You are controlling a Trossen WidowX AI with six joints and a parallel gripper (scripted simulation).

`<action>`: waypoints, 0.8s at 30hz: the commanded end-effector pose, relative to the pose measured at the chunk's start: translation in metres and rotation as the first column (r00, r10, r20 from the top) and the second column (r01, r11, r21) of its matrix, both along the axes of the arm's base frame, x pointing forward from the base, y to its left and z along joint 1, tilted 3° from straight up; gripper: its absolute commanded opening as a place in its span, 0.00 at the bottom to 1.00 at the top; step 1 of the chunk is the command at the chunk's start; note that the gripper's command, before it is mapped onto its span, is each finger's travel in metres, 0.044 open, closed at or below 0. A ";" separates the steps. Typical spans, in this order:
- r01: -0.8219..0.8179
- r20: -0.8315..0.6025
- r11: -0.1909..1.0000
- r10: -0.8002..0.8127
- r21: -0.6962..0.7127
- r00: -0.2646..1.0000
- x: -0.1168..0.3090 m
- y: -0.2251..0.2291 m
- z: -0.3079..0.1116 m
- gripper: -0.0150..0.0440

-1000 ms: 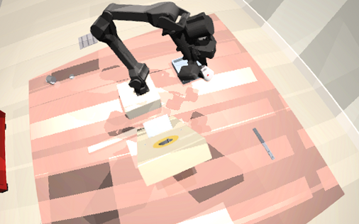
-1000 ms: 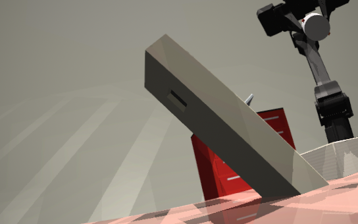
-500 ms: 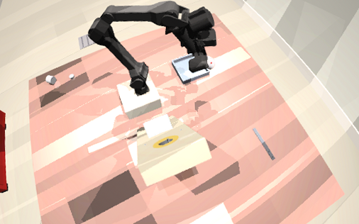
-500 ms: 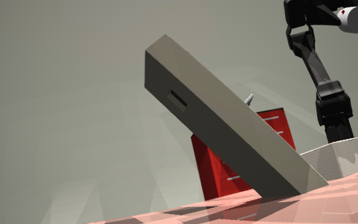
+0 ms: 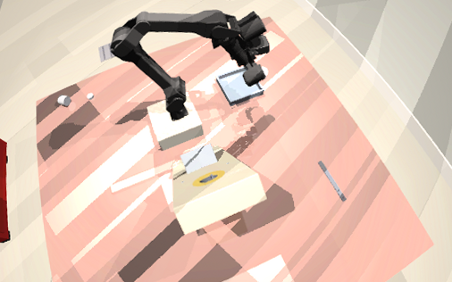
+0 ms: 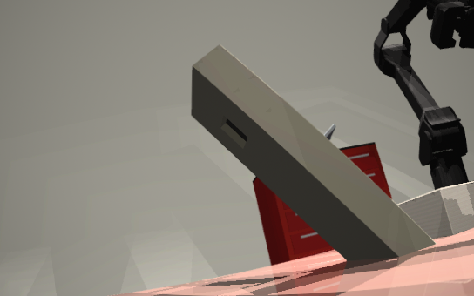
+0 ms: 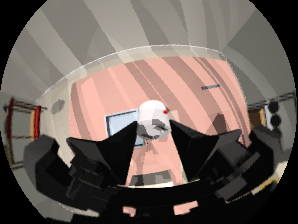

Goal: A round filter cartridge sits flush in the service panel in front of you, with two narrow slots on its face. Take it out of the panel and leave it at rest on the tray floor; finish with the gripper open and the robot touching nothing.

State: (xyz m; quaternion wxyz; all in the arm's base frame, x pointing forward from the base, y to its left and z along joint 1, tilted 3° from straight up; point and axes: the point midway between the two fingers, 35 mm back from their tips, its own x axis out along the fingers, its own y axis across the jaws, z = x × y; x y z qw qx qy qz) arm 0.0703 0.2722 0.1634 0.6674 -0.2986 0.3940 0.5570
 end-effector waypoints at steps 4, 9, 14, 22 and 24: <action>-0.104 -0.005 0.995 0.104 0.004 0.995 -0.031 0.005 -0.024 0.25; -0.187 -0.005 0.982 0.187 0.009 0.982 -0.055 0.006 -0.041 0.25; -0.268 -0.006 0.963 0.268 0.013 0.963 -0.079 0.004 -0.058 0.25; -0.383 -0.006 0.923 0.383 0.019 0.924 -0.113 -0.006 -0.082 0.25; -0.386 -0.006 0.922 0.386 0.019 0.922 -0.113 -0.006 -0.083 0.25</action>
